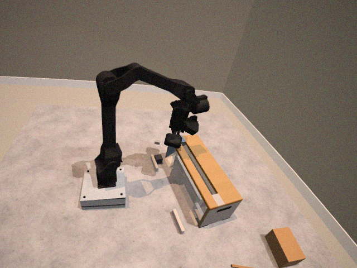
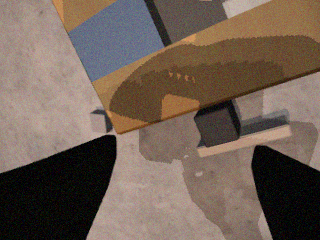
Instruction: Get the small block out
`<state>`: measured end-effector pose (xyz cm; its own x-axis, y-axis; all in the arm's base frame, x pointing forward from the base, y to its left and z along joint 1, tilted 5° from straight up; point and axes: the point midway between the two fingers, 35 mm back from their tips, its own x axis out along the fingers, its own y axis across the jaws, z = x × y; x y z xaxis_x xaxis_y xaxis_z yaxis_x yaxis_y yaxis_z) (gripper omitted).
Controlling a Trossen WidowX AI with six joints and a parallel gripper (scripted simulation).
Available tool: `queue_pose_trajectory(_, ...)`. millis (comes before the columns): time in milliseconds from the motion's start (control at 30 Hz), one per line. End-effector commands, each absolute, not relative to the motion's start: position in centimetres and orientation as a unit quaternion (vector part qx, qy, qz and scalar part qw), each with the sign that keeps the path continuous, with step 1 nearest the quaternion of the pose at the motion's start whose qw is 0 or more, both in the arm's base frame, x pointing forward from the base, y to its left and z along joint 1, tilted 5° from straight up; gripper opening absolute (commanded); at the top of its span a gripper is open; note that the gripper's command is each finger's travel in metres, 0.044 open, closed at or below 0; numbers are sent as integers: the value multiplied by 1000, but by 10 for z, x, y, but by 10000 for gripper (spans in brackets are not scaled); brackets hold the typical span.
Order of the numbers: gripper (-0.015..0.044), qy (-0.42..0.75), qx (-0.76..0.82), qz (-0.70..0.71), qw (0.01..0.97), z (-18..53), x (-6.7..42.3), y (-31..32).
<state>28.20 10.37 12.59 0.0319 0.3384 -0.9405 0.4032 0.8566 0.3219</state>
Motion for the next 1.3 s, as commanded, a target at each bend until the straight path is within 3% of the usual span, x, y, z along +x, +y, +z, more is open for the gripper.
queue_pose_trajectory(0, 285, 619, -82, 244, 742, 131, 271, 111)
queue_pose_trajectory(300, 285, 508, -332, 397, 689, 132, 264, 115)
queue_pose_trajectory(600, 285, 372, -536, 499, 570, 134, 258, 119)
queue_pose_trajectory(1267, 285, 26, -811, 569, 132, 140, 246, 125)
